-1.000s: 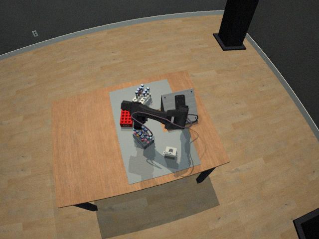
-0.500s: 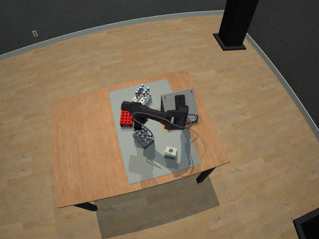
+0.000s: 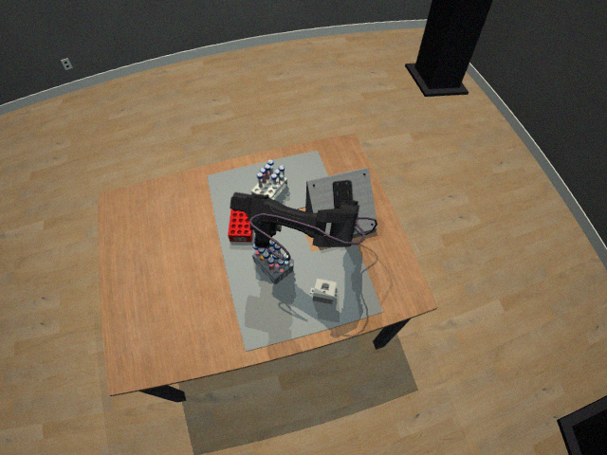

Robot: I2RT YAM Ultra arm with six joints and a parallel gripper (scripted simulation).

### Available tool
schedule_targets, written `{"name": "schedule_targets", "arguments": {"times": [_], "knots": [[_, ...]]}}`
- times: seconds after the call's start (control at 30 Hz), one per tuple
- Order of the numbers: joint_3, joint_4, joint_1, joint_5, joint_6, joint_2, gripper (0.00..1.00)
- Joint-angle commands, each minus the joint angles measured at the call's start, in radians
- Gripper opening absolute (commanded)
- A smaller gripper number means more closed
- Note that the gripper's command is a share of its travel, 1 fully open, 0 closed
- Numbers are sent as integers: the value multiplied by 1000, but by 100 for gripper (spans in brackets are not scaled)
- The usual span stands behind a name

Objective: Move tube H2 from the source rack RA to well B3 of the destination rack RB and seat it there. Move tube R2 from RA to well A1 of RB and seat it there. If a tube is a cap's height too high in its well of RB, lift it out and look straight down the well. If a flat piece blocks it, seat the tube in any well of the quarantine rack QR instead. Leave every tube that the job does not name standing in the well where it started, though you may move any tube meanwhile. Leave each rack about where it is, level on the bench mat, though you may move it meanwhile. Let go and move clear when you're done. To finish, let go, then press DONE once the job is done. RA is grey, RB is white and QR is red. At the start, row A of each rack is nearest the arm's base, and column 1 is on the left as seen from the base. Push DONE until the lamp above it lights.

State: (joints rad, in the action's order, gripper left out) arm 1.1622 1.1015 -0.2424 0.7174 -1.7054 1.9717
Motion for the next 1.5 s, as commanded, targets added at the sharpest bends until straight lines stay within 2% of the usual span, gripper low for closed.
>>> {"name": "schedule_targets", "arguments": {"times": [0.0,0.53,1.47], "knots": [[27,-1,-14,18,4,-25,0],[27,-1,-14,18,4,-25,0],[87,129,-75,-15,-78,-36,0]]}}
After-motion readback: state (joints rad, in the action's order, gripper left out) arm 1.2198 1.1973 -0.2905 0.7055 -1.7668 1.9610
